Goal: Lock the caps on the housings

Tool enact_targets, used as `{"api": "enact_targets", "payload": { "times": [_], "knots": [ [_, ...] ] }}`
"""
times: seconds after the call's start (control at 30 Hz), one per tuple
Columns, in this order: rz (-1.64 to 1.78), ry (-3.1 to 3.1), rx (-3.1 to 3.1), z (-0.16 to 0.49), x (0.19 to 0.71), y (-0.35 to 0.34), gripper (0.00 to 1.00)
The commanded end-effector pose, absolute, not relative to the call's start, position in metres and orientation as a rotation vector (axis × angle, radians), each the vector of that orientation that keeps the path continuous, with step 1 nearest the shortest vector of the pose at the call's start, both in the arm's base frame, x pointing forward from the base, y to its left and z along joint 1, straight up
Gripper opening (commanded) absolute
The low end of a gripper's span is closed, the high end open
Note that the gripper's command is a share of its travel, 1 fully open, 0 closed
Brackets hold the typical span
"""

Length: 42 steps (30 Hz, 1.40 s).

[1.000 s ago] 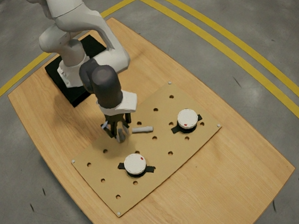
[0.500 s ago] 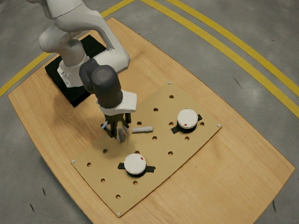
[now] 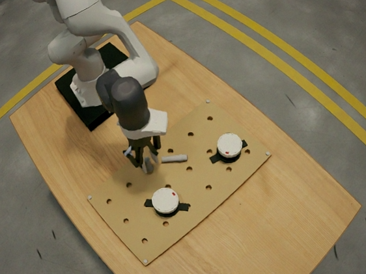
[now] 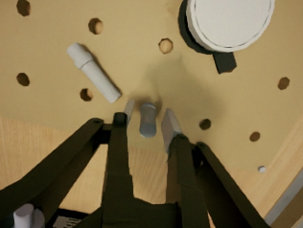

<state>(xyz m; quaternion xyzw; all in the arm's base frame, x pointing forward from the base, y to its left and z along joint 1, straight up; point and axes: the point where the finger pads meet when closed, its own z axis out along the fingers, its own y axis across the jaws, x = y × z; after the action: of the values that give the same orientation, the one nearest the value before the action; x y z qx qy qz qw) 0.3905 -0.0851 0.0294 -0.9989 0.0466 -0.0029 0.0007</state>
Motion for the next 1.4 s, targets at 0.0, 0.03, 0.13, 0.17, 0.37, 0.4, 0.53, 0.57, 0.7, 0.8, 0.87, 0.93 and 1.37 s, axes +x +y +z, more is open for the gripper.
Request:
{"api": "enact_targets", "payload": {
  "times": [0.0, 0.03, 0.13, 0.17, 0.37, 0.4, 0.53, 0.57, 0.7, 0.8, 0.87, 0.93, 1.37],
  "knots": [
    [0.0, 0.14, -3.138, 0.034, 0.389, -0.084, 0.36],
    [0.0, 0.14, -3.138, 0.036, 0.389, -0.084, 0.36],
    [0.0, 0.14, -3.138, 0.041, 0.389, -0.084, 0.36],
    [0.0, 0.14, -3.138, 0.043, 0.389, -0.084, 0.36],
    [0.0, 0.14, -3.138, 0.051, 0.389, -0.084, 0.36],
    [0.0, 0.14, -3.138, 0.053, 0.389, -0.084, 0.36],
    [0.0, 0.14, -3.138, 0.062, 0.389, -0.084, 0.36],
    [0.0, 0.14, -3.138, 0.064, 0.389, -0.084, 0.36],
    [0.0, 0.14, -3.138, 0.073, 0.389, -0.084, 0.36],
    [0.0, 0.14, -3.138, 0.08, 0.389, -0.084, 0.36],
    [0.0, 0.14, -3.138, 0.08, 0.389, -0.084, 0.36],
    [0.0, 0.14, -3.138, 0.084, 0.389, -0.084, 0.36],
    [0.0, 0.14, -3.138, 0.103, 0.389, -0.084, 0.36]
  ]
}}
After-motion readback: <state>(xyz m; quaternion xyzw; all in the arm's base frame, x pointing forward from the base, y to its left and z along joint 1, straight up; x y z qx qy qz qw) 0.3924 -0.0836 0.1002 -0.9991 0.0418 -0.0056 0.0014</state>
